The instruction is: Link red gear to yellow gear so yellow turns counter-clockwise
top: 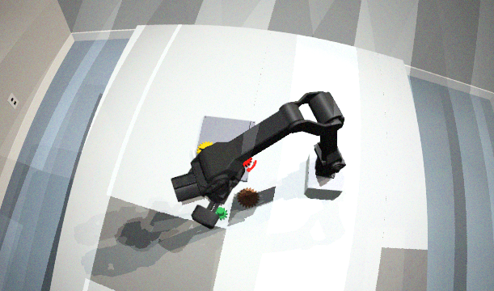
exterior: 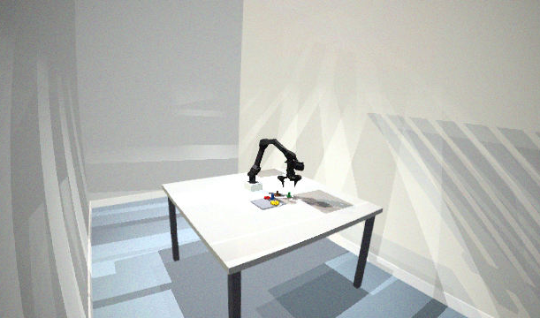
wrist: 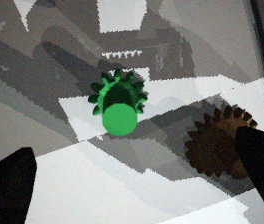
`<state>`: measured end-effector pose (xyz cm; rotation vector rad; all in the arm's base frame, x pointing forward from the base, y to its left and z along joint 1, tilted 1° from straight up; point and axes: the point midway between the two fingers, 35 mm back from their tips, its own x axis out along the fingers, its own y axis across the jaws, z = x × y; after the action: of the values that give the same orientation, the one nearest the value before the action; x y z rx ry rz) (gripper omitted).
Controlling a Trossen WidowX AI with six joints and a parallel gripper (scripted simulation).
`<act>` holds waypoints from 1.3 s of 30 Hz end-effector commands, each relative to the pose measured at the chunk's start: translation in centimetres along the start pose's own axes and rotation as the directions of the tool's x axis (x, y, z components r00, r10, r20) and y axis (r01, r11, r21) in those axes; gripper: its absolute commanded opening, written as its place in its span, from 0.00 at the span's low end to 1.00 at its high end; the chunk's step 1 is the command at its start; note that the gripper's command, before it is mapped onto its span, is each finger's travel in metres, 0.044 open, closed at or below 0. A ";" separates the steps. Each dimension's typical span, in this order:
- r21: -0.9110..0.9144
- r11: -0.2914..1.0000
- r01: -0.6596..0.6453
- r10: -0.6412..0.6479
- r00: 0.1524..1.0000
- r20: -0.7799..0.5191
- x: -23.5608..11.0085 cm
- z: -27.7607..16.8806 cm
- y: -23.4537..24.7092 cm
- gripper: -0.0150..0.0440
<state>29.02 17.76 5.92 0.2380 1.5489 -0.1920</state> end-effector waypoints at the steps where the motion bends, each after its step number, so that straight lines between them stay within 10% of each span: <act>1: 0.066 0.998 -0.001 0.001 1.000 -0.001 -0.1 -0.4 0.7 1.00; 39: 0.066 0.998 -0.001 0.001 1.000 -0.002 5.0 -0.4 0.7 1.00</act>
<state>28.90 18.63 1.13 0.2874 1.5437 -0.2414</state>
